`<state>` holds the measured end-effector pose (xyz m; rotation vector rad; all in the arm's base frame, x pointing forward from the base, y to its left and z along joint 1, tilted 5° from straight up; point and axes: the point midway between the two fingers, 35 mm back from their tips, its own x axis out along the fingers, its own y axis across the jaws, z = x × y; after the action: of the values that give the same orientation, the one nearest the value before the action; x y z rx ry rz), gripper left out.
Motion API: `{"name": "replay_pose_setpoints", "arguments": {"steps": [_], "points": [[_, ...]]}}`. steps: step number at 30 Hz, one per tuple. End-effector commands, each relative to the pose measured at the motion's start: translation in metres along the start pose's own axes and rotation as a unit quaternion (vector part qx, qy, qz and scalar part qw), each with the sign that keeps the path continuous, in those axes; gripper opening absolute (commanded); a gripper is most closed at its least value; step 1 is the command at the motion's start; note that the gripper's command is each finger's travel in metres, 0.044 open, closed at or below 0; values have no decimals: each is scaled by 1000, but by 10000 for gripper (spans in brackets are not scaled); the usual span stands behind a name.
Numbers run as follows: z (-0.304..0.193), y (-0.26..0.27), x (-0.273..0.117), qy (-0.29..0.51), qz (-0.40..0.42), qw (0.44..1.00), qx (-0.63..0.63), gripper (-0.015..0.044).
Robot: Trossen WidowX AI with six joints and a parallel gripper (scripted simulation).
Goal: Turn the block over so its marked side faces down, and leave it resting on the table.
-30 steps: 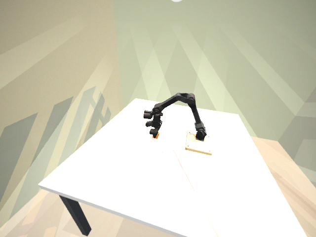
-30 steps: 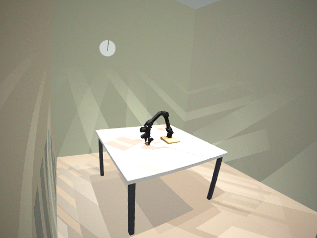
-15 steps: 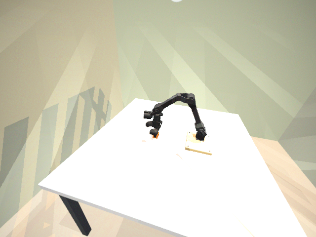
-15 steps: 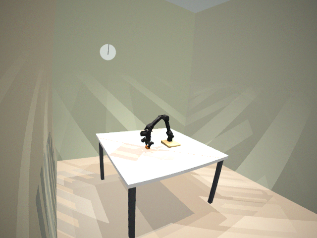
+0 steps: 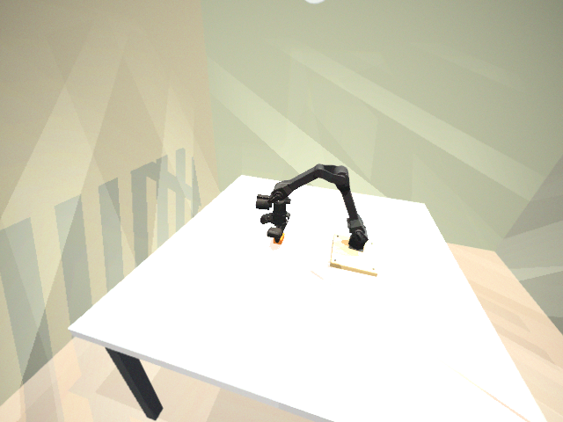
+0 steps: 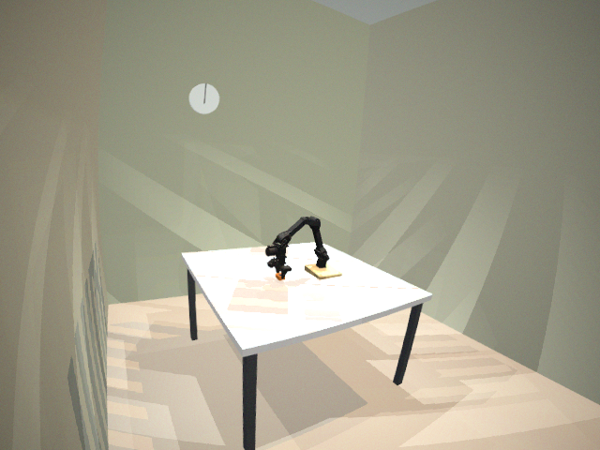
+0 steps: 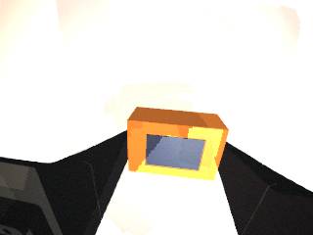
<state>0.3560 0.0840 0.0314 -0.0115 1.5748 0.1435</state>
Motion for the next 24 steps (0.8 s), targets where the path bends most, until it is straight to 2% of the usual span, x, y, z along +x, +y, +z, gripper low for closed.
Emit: {"name": "replay_pose_setpoints", "arguments": {"steps": [1,24], "points": [[3,1,-16,-10,2,1000,0,0],[6,1,-5,-167,-3,986,-1,0]]}}
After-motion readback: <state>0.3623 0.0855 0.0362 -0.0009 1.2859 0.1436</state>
